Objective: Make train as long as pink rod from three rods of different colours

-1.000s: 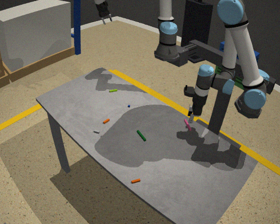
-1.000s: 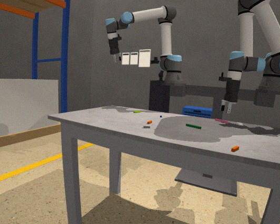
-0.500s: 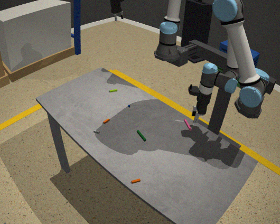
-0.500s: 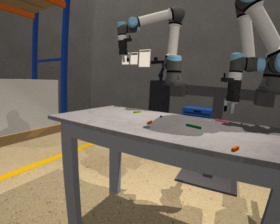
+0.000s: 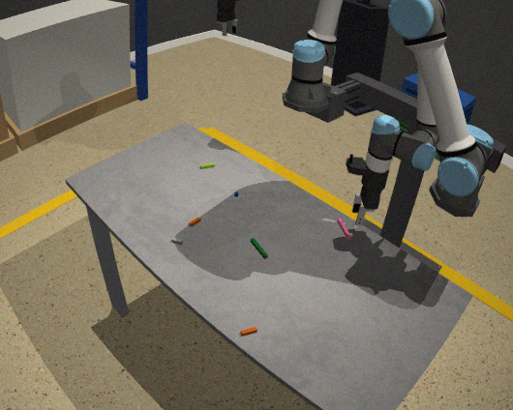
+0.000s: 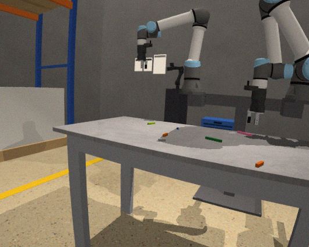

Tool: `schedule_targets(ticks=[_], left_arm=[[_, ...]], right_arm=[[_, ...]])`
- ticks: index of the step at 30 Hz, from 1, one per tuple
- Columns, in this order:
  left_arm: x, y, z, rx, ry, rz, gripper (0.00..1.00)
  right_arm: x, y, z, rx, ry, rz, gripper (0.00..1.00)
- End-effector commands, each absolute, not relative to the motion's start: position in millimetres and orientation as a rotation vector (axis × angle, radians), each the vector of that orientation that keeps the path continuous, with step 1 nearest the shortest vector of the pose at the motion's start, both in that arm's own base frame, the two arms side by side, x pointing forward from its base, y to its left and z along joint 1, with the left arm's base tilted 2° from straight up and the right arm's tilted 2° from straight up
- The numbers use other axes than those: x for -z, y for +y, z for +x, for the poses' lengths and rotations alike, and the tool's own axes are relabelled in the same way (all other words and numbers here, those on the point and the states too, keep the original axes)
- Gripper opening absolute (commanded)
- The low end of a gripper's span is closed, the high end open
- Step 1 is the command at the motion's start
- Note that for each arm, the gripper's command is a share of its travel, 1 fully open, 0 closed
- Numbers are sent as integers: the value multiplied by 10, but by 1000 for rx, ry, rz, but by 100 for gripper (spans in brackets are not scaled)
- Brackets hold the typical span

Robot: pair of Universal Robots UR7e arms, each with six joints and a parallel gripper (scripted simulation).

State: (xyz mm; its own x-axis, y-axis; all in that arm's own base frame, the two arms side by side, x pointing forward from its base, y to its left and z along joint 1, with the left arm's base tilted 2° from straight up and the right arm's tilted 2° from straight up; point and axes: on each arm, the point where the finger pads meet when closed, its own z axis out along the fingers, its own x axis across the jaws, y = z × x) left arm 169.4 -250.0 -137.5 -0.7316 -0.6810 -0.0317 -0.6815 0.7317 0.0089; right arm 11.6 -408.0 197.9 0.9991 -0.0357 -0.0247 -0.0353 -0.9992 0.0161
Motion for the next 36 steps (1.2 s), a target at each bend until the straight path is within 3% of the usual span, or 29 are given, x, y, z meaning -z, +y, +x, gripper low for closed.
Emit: schedule_targets(ticks=[1, 36], left_arm=[[1371, -2506, 1694, -28, 2899, -1141, 100], [1371, -2506, 1694, -28, 2899, -1141, 100]], right_arm=[[-1988, -4063, 60, 14, -33, 3119, 100], [-1992, -4031, -17, -15, -5, 3111, 100]])
